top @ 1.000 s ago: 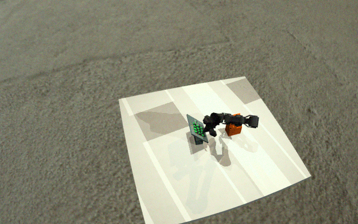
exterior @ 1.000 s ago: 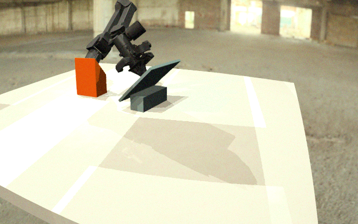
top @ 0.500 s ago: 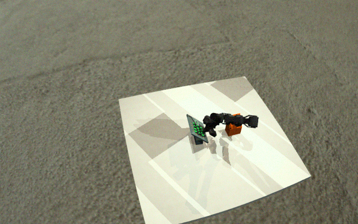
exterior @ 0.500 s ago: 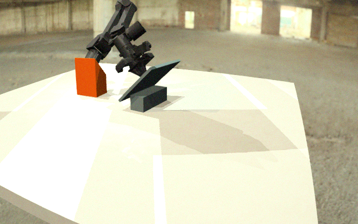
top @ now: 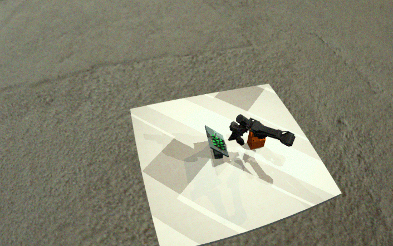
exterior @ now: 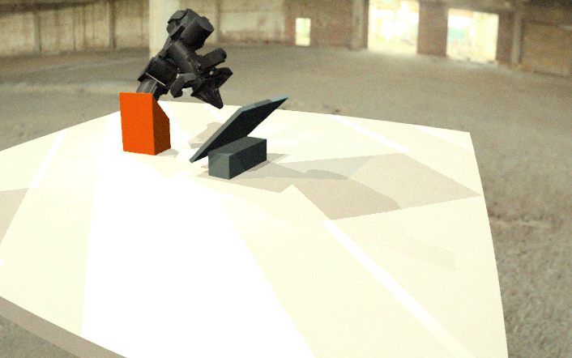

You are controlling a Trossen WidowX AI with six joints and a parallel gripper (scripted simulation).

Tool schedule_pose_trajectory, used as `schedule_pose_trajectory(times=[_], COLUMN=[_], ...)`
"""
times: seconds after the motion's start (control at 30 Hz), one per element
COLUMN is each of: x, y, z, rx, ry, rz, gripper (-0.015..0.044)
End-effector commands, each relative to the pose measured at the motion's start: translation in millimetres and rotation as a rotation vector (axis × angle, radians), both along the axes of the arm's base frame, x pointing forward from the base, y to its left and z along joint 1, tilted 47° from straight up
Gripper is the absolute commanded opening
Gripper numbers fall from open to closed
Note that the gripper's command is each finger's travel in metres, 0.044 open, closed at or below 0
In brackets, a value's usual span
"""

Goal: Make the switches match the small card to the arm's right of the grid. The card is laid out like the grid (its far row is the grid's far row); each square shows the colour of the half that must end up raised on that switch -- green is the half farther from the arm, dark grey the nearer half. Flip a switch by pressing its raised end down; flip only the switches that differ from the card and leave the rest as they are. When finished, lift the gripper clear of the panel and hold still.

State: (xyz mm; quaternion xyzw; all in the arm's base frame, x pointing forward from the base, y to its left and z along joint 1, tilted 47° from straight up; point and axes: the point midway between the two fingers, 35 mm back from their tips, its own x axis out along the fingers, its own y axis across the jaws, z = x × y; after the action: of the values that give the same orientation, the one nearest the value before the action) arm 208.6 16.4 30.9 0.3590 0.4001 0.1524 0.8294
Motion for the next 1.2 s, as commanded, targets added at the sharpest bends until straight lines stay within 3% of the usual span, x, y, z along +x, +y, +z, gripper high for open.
schedule_pose_trajectory(times=[0.0,0.2,0.43,1.17], x=[-5,-18,0,12], y=[-3,-11,4,18], z=[-1,-22,-41,-50], rx=[0.001,0.001,-0.004,0.004], ry=[-0.006,-0.007,-0.017,-0.027], rz=[0.000,0.000,-0.013,-0.019], gripper=[0.0000,0.0000,0.0000,0.0000])
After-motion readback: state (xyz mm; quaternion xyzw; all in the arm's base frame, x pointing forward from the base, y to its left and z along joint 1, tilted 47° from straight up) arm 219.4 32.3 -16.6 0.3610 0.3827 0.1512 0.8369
